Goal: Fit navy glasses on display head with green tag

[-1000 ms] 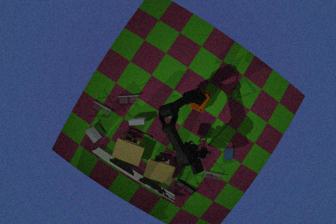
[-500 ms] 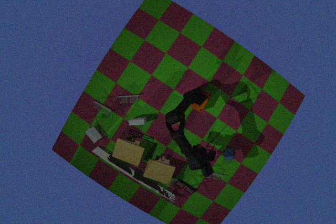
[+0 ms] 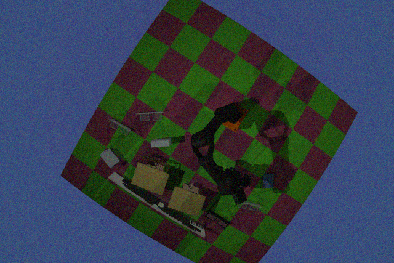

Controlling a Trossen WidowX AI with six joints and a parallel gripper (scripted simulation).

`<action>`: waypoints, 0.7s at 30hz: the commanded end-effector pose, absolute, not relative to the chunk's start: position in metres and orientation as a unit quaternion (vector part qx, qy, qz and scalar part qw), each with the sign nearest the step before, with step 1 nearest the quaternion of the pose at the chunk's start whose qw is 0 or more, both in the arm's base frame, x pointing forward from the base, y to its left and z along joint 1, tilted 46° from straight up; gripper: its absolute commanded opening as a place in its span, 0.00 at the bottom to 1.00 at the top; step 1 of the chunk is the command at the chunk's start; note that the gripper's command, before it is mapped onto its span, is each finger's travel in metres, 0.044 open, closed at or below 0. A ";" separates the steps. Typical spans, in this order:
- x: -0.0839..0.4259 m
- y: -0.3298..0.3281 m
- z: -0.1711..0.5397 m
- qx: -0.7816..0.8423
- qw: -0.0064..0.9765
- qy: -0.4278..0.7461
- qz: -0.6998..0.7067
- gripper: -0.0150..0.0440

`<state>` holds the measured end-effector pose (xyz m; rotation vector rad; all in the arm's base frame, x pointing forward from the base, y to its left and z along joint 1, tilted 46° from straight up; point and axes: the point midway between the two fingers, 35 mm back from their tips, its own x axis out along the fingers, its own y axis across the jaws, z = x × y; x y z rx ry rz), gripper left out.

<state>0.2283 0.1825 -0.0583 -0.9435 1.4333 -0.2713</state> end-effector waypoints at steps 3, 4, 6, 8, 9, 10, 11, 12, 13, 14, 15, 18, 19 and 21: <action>0.229 0.178 -0.062 -0.418 0.647 0.627 -0.117 0.25; 0.229 0.178 -0.062 -0.418 0.647 0.627 -0.117 0.25; 0.228 0.176 -0.061 -0.418 0.647 0.627 -0.117 0.25; 0.226 0.175 -0.060 -0.418 0.647 0.627 -0.117 0.25; 0.225 0.174 -0.059 -0.418 0.647 0.627 -0.117 0.25; 0.225 0.173 -0.058 -0.418 0.647 0.627 -0.117 0.25; 0.224 0.172 -0.058 -0.418 0.647 0.627 -0.117 0.25; 0.224 0.172 -0.058 -0.418 0.647 0.627 -0.117 0.25; 0.224 0.172 -0.058 -0.418 0.647 0.627 -0.117 0.25; 0.224 0.172 -0.058 -0.418 0.647 0.627 -0.117 0.25; 0.224 0.172 -0.057 -0.418 0.647 0.627 -0.117 0.25; 0.223 0.171 -0.057 -0.418 0.647 0.627 -0.117 0.25; 0.223 0.170 -0.056 -0.418 0.647 0.627 -0.117 0.25; 0.222 0.170 -0.056 -0.418 0.647 0.627 -0.117 0.25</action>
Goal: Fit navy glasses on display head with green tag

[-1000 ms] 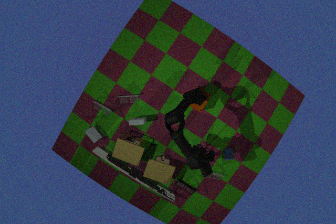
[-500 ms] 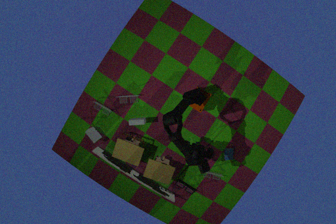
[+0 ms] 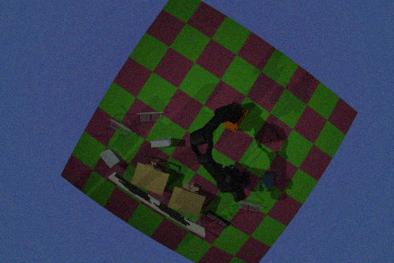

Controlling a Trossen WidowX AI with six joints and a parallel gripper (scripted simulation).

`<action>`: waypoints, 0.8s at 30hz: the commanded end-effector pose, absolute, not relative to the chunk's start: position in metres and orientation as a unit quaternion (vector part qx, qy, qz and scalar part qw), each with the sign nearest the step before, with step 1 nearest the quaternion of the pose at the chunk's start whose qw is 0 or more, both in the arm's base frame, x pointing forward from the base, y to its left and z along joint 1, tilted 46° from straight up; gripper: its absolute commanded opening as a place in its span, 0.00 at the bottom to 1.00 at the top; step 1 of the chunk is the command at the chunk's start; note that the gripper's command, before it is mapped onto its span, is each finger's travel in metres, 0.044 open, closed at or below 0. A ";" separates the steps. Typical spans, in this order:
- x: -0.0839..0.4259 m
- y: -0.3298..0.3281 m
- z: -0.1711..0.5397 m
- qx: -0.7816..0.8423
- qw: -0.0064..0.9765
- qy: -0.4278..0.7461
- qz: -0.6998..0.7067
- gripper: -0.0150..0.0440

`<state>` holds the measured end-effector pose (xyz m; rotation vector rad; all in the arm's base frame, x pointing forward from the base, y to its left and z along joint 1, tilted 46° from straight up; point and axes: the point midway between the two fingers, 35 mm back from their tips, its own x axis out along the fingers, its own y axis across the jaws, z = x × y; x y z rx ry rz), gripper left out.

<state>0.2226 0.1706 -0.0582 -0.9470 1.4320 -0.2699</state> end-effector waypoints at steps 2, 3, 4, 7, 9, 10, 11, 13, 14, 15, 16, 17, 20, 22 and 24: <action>0.222 0.169 -0.055 -0.418 0.647 0.627 -0.117 0.25; 0.221 0.168 -0.055 -0.418 0.647 0.627 -0.117 0.25; 0.221 0.168 -0.055 -0.418 0.647 0.627 -0.118 0.25; 0.220 0.167 -0.054 -0.418 0.647 0.627 -0.118 0.25; 0.219 0.166 -0.053 -0.418 0.647 0.627 -0.118 0.25; 0.219 0.166 -0.053 -0.418 0.647 0.627 -0.118 0.25; 0.219 0.165 -0.053 -0.418 0.647 0.627 -0.118 0.25; 0.218 0.165 -0.052 -0.418 0.647 0.627 -0.118 0.25; 0.218 0.164 -0.052 -0.418 0.647 0.627 -0.118 0.25; 0.217 0.164 -0.052 -0.418 0.647 0.627 -0.118 0.25; 0.217 0.164 -0.052 -0.418 0.647 0.627 -0.118 0.25; 0.217 0.163 -0.051 -0.418 0.647 0.627 -0.118 0.25; 0.216 0.162 -0.051 -0.418 0.646 0.627 -0.118 0.25; 0.215 0.161 -0.050 -0.418 0.646 0.627 -0.118 0.25; 0.214 0.161 -0.050 -0.418 0.646 0.627 -0.118 0.25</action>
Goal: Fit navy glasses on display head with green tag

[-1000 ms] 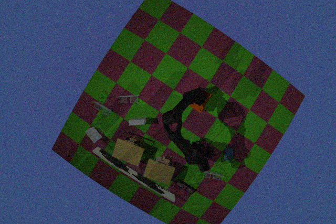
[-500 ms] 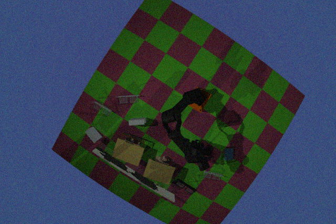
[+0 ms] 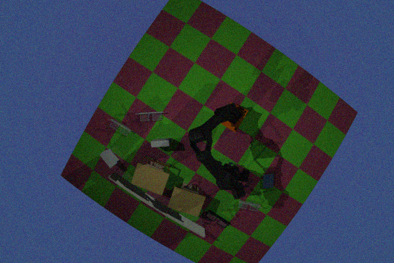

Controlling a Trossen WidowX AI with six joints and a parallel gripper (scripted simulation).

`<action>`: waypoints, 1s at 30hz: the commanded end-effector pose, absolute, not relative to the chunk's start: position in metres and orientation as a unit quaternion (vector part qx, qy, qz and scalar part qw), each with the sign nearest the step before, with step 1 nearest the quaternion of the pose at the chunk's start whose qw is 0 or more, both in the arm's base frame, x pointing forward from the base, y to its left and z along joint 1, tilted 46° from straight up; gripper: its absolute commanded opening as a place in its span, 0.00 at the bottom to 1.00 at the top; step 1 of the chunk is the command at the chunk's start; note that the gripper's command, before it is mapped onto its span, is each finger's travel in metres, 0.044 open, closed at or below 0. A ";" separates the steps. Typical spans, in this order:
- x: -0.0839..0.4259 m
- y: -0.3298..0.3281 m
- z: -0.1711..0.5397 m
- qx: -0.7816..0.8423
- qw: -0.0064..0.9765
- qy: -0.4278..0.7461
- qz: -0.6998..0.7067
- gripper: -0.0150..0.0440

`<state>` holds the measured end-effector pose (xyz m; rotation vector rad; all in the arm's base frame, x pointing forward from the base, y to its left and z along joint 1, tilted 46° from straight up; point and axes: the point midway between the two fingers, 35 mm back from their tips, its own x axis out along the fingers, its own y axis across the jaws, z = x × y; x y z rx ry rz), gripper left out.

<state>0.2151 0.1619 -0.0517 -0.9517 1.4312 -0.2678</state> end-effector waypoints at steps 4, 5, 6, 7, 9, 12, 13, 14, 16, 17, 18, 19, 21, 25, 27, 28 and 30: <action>0.213 0.159 -0.049 -0.418 0.646 0.627 -0.118 0.25; 0.212 0.159 -0.049 -0.418 0.646 0.627 -0.118 0.25; 0.212 0.159 -0.048 -0.418 0.646 0.627 -0.118 0.25; 0.211 0.158 -0.048 -0.418 0.646 0.627 -0.118 0.25; 0.211 0.158 -0.048 -0.418 0.646 0.627 -0.118 0.25; 0.209 0.157 -0.047 -0.418 0.646 0.627 -0.118 0.25; 0.209 0.156 -0.047 -0.418 0.646 0.627 -0.118 0.25; 0.208 0.156 -0.047 -0.419 0.646 0.627 -0.118 0.25; 0.208 0.156 -0.047 -0.419 0.646 0.627 -0.118 0.25; 0.207 0.155 -0.046 -0.419 0.646 0.627 -0.118 0.25; 0.207 0.155 -0.046 -0.419 0.646 0.627 -0.118 0.25; 0.206 0.155 -0.046 -0.419 0.646 0.627 -0.118 0.25; 0.205 0.154 -0.046 -0.419 0.646 0.627 -0.118 0.25; 0.204 0.153 -0.045 -0.419 0.646 0.627 -0.118 0.25; 0.203 0.152 -0.045 -0.419 0.646 0.627 -0.118 0.25; 0.202 0.152 -0.045 -0.419 0.646 0.627 -0.118 0.25; 0.201 0.151 -0.044 -0.419 0.646 0.627 -0.118 0.25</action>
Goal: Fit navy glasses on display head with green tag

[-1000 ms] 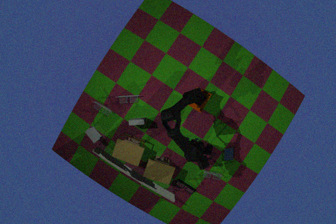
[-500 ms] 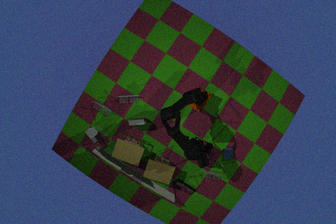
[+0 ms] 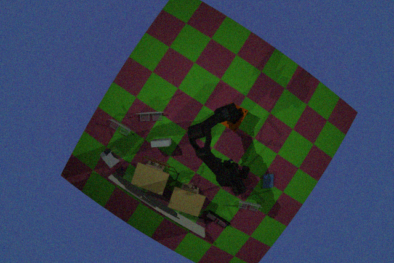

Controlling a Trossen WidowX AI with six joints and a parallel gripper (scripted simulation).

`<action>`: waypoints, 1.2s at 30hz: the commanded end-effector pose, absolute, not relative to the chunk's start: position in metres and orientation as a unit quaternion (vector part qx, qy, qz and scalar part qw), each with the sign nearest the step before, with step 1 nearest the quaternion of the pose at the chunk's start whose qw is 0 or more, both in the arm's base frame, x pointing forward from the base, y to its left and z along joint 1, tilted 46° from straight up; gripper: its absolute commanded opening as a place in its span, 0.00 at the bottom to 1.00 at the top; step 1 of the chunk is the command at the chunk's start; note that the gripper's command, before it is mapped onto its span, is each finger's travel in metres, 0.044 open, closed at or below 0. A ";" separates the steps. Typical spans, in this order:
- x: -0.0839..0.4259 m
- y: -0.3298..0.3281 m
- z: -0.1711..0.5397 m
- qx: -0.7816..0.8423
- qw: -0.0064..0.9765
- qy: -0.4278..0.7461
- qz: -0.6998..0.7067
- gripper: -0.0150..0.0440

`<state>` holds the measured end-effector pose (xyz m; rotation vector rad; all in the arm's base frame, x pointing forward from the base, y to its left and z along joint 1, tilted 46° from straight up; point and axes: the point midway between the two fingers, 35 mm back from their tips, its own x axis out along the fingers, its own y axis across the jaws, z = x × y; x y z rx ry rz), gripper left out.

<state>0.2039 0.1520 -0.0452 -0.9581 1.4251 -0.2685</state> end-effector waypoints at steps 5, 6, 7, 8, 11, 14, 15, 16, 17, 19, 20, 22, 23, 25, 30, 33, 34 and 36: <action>0.199 0.150 -0.044 -0.419 0.646 0.628 -0.118 0.25; 0.199 0.150 -0.043 -0.419 0.646 0.628 -0.118 0.25; 0.198 0.149 -0.043 -0.419 0.646 0.628 -0.118 0.25; 0.198 0.149 -0.043 -0.419 0.646 0.628 -0.118 0.25; 0.196 0.148 -0.043 -0.419 0.646 0.628 -0.118 0.25; 0.197 0.148 -0.043 -0.419 0.646 0.628 -0.118 0.25; 0.197 0.149 -0.043 -0.419 0.646 0.628 -0.118 0.25; 0.198 0.149 -0.043 -0.419 0.646 0.628 -0.118 0.25; 0.198 0.149 -0.043 -0.419 0.646 0.628 -0.118 0.25; 0.198 0.149 -0.043 -0.419 0.646 0.628 -0.118 0.25; 0.198 0.149 -0.043 -0.419 0.646 0.628 -0.118 0.25; 0.198 0.149 -0.043 -0.419 0.646 0.628 -0.118 0.25; 0.198 0.149 -0.043 -0.419 0.646 0.628 -0.118 0.25; 0.198 0.149 -0.043 -0.419 0.646 0.628 -0.118 0.25; 0.199 0.149 -0.043 -0.419 0.646 0.628 -0.118 0.25; 0.201 0.150 -0.043 -0.419 0.646 0.627 -0.118 0.25; 0.201 0.150 -0.044 -0.419 0.646 0.627 -0.118 0.25; 0.202 0.151 -0.044 -0.419 0.646 0.627 -0.118 0.25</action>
